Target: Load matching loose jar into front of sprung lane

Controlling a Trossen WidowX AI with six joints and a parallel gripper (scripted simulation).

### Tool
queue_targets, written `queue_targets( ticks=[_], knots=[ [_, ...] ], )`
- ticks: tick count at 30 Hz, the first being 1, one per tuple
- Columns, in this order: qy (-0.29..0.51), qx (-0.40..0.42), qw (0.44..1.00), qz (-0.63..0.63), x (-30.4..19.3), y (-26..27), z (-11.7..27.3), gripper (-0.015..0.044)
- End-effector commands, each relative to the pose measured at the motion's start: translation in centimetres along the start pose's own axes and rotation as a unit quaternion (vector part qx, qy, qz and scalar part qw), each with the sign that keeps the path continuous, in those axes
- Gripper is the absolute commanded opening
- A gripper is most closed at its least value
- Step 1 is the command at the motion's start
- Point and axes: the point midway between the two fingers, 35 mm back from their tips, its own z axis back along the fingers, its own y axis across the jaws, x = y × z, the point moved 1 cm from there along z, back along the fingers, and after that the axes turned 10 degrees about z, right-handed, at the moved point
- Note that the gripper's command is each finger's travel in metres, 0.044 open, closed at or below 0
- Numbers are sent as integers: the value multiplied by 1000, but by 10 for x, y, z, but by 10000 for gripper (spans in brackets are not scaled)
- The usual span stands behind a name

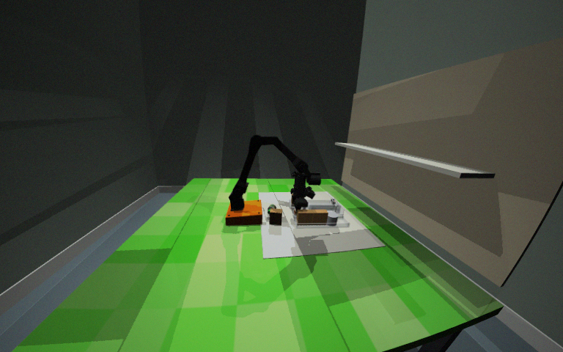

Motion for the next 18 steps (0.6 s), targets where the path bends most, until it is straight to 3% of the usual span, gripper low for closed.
queue_targets(
  ticks=[1, 8, 18],
  knots=[
    [0, -1, 1000, 0, -1, 0, 0, 0],
    [0, -1, 1000, 0, -1, 0, 0, 0],
    [0, -1, 1000, 0, 0, 0, 0, 262]
  ],
)
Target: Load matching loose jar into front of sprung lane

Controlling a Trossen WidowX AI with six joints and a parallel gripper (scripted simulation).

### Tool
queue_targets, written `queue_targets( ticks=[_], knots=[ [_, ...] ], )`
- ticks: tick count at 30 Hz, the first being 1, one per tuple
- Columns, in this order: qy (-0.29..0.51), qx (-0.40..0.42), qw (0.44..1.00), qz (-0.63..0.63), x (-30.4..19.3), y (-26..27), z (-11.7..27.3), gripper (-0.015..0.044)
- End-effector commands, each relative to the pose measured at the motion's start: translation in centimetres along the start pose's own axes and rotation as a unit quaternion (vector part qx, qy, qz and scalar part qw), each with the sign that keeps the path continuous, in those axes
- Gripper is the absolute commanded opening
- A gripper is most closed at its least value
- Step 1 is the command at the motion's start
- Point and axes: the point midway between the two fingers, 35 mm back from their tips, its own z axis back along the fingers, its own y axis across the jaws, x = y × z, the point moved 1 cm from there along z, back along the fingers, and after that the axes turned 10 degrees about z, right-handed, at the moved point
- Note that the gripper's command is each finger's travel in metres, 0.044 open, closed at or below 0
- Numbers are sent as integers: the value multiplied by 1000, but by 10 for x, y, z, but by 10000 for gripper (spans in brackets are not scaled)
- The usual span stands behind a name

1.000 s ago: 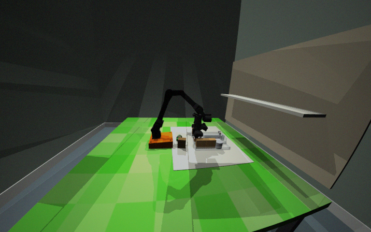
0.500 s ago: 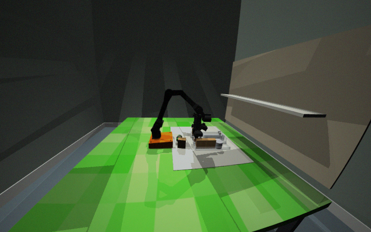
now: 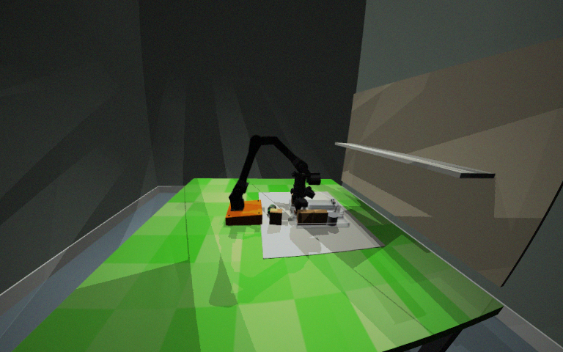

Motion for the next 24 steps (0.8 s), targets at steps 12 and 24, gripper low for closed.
queue_targets(
  ticks=[12, 24],
  knots=[
    [1, -1, 1000, 0, 0, 0, 20, 271],
    [2, 0, 1000, 0, -21, 4, 22, 271]
  ],
)
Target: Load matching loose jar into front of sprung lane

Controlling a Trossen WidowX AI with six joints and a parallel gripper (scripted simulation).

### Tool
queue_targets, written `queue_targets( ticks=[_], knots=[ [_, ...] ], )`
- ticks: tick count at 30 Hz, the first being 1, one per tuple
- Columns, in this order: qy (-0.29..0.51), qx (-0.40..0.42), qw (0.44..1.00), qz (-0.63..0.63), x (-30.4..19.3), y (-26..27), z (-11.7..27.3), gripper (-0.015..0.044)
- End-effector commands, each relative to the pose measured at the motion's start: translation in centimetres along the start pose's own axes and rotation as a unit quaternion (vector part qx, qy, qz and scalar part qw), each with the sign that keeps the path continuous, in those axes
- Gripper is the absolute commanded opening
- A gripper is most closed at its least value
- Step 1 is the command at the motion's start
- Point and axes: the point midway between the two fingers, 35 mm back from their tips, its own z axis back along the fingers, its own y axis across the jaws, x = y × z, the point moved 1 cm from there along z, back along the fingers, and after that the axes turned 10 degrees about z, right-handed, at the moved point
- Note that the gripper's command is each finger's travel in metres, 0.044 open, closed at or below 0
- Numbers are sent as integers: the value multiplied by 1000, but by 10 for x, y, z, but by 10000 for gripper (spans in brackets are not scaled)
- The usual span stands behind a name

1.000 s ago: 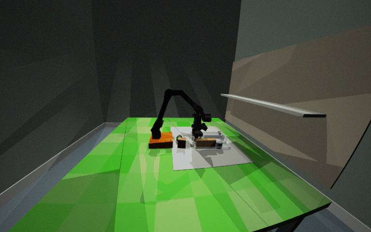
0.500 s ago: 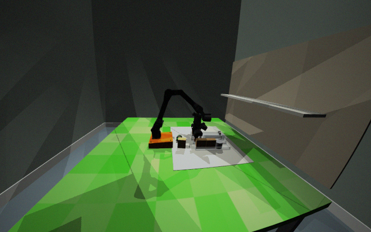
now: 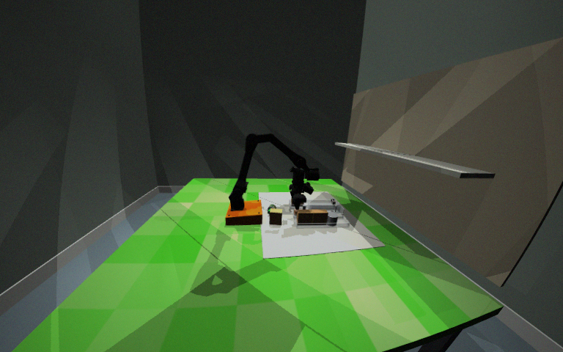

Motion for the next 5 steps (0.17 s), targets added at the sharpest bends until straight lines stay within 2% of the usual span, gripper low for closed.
queue_targets(
  ticks=[1, 5],
  knots=[
    [4, 0, 1000, 0, -15, 2, 0, 271],
    [4, 0, 1000, 0, -29, 5, 0, 271]
  ],
)
